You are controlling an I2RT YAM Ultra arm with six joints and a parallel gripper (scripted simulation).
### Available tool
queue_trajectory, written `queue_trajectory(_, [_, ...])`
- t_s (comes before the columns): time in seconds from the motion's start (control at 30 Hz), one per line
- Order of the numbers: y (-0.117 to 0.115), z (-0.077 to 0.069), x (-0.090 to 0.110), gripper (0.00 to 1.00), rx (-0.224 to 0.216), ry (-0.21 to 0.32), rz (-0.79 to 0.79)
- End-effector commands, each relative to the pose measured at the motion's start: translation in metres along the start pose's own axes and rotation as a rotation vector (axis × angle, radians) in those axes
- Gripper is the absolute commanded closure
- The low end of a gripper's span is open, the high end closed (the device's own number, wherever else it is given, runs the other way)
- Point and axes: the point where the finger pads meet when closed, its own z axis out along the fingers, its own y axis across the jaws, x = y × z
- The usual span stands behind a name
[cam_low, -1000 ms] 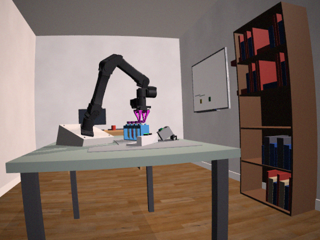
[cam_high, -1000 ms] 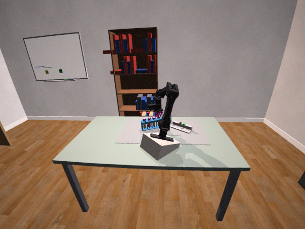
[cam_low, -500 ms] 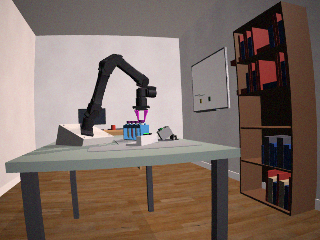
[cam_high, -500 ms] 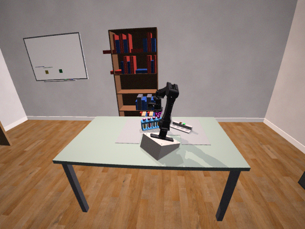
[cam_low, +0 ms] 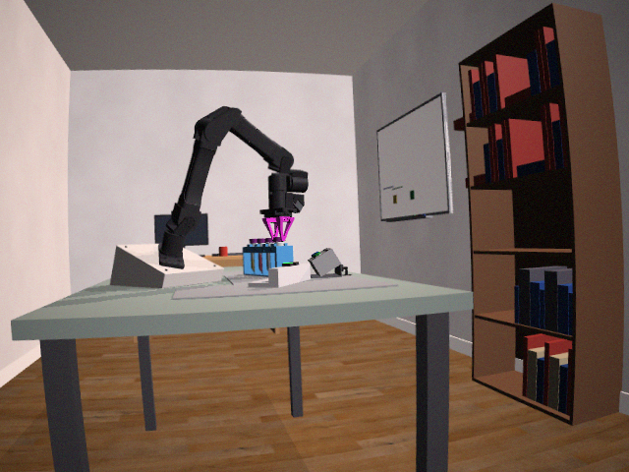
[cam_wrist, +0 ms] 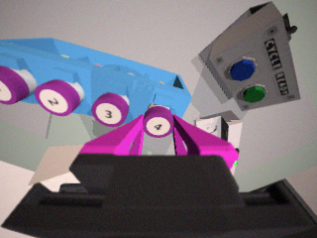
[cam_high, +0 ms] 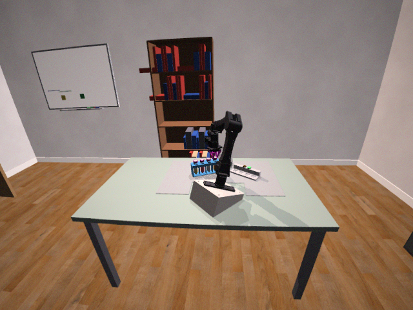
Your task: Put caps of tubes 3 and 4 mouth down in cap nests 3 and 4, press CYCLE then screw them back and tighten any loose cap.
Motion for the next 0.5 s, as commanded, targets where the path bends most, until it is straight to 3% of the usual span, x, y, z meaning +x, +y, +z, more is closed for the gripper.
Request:
queue_trajectory(0.0, [-0.0016,-0.0054,-0.0019,1.0,0.003,-0.021,0.228])
queue_trajectory(0.37, [-0.0016,-0.0051,-0.0018,1.0,-0.003,-0.021,0.778])
queue_trajectory(0.47, [-0.0016,-0.005,-0.0019,1.0,-0.003,-0.021,0.828])
